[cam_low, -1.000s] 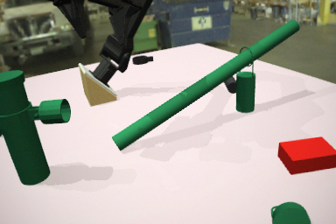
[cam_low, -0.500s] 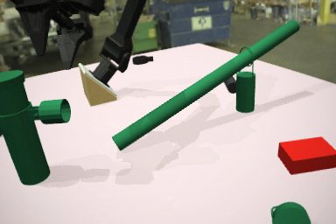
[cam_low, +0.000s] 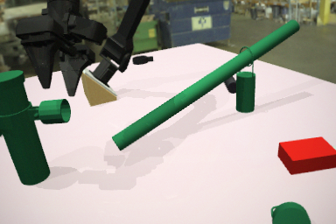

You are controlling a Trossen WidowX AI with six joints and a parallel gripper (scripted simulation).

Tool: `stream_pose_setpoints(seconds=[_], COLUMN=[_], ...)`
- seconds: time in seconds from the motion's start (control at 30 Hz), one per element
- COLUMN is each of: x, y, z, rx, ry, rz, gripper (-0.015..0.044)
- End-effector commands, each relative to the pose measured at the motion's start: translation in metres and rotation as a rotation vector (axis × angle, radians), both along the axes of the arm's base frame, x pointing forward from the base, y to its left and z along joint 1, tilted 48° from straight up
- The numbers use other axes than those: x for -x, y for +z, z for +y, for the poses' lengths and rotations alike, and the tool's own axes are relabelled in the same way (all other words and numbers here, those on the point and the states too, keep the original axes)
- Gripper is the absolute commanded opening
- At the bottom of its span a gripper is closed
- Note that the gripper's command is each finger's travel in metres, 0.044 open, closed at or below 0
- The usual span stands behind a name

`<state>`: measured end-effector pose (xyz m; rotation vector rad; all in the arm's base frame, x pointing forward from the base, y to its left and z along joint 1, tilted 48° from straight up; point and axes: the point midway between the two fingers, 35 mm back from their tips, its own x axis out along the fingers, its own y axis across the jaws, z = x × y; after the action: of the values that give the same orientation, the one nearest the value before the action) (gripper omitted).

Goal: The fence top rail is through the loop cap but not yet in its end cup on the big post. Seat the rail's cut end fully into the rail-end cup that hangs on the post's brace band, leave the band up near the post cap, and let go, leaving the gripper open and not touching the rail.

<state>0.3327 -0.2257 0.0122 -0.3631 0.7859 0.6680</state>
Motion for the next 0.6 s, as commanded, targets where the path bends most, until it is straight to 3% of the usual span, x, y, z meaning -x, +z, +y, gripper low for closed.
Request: stream_pose_setpoints(seconds=[0.0,0.57], x=[-0.002,-0.017], y=[-0.004,-0.024], z=[0.004,0.015], rx=[0.001,0.002], ry=[0.000,0.000], rz=[0.004,0.003], gripper=[0.0440,0.0440])
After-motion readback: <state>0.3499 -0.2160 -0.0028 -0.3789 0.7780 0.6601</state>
